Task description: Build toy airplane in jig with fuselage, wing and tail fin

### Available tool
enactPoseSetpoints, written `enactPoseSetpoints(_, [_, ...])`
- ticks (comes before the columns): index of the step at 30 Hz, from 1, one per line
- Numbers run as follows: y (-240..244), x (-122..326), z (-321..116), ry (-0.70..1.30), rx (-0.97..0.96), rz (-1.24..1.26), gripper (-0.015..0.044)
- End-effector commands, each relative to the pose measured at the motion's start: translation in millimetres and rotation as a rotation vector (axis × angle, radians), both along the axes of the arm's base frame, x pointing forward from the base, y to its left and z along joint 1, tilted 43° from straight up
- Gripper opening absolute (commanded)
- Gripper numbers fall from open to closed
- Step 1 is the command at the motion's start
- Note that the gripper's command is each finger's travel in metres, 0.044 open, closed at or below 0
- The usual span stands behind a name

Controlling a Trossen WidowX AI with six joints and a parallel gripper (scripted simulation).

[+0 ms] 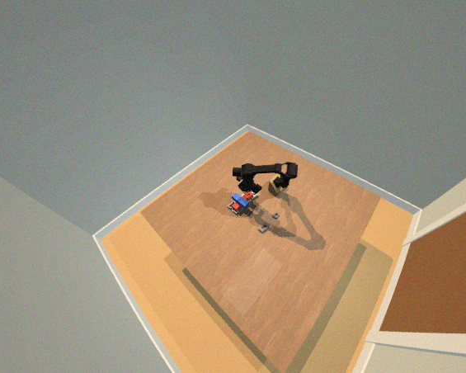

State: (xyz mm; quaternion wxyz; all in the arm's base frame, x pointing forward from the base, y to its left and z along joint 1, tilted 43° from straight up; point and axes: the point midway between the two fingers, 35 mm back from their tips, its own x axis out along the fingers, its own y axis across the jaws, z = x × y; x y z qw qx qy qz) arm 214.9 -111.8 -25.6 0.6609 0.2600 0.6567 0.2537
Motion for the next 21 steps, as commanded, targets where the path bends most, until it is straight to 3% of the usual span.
enactPoseSetpoints(1, [-0.6, -0.3, -0.8, -0.002, -0.003, 0.005, 0.0065])
enactPoseSetpoints(21, [11.1, 0.2, -15.6, -0.002, -0.003, 0.005, 0.0065])
